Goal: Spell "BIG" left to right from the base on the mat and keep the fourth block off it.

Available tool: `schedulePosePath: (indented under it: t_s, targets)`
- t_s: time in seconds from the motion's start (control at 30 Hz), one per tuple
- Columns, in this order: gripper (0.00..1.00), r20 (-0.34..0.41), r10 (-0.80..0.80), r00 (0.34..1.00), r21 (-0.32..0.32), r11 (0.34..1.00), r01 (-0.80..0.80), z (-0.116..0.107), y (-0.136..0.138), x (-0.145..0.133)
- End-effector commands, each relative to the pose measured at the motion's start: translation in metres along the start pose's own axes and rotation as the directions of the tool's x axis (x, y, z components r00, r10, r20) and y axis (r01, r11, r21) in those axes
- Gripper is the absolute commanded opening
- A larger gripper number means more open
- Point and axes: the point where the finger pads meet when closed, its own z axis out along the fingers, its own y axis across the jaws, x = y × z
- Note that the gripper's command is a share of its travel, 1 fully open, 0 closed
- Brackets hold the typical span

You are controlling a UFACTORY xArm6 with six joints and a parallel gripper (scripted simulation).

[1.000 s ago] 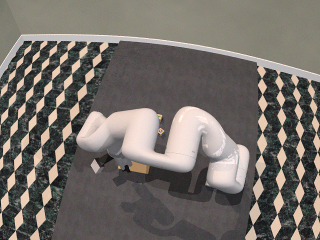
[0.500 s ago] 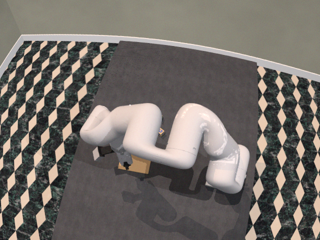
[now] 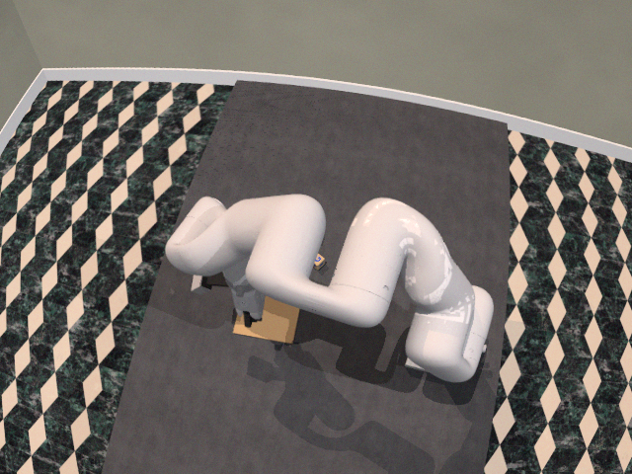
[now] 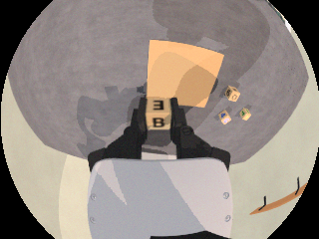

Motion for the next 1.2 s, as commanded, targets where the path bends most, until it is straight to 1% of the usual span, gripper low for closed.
schedulePosePath:
  t_s: [0.0,0.1,0.57,0.7,0.83,0.9,1.17]
  targets:
    - [0.21,-0.002,0.137,0.991,-0.007,0.991,-0.137,-0.002,0.008,-0.004]
    - [0.21,-0.002,0.174,0.985,-0.007,0.985,-0.174,-0.002,0.01,-0.005]
    - [0.21,-0.002,0.175,0.985,-0.007,0.985,-0.175,-0.002,0.01,-0.005]
    - [0.21,-0.002,0.175,0.985,-0.007,0.985,-0.175,0.001,0.01,-0.005]
    - [0.21,-0.002,0.175,0.985,-0.007,0.985,-0.175,0.011,0.01,-0.005]
    - [0.21,-0.002,0.175,0.985,-0.007,0.985,-0.175,0.011,0.01,-0.005]
    - [0.21,-0.002,0.175,0.985,-0.007,0.985,-0.175,0.045,0.01,-0.005]
